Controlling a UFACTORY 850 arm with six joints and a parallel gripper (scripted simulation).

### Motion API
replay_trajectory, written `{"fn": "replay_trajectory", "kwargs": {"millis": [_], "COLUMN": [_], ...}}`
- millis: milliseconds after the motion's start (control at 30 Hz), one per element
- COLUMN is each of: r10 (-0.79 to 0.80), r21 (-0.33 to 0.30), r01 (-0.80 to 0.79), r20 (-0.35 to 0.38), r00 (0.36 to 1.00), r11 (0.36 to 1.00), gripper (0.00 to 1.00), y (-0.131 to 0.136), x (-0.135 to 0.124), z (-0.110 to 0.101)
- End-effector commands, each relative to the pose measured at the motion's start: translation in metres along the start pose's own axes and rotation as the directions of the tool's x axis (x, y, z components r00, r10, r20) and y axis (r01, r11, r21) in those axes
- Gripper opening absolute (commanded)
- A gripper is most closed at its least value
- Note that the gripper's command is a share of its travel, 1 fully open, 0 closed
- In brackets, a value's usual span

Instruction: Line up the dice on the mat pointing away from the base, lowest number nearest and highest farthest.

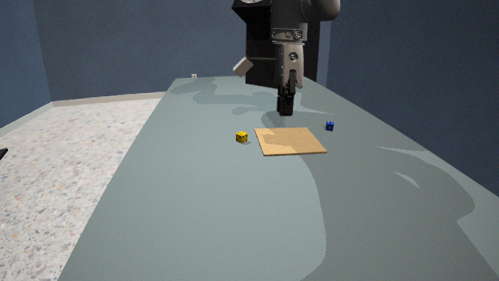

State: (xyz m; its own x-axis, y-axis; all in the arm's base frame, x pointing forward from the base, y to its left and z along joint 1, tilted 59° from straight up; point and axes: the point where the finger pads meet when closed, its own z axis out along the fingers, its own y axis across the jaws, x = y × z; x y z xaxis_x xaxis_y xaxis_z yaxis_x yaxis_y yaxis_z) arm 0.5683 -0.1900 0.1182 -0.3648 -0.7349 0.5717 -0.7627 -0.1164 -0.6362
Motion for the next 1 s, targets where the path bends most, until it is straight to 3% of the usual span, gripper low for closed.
{"fn": "replay_trajectory", "kwargs": {"millis": [0,300,967], "r10": [0.000,0.000,0.000], "r21": [0.001,0.001,0.001], "r01": [0.000,0.000,0.000], "r20": [0.001,0.001,0.001], "r00": [1.000,1.000,1.000], "r11": [1.000,1.000,1.000], "gripper": [0.15,0.15,0.15], "y": [-0.001,-0.001,-0.001], "x": [-0.001,-0.001,-0.001], "z": [0.010,0.036,0.038]}}
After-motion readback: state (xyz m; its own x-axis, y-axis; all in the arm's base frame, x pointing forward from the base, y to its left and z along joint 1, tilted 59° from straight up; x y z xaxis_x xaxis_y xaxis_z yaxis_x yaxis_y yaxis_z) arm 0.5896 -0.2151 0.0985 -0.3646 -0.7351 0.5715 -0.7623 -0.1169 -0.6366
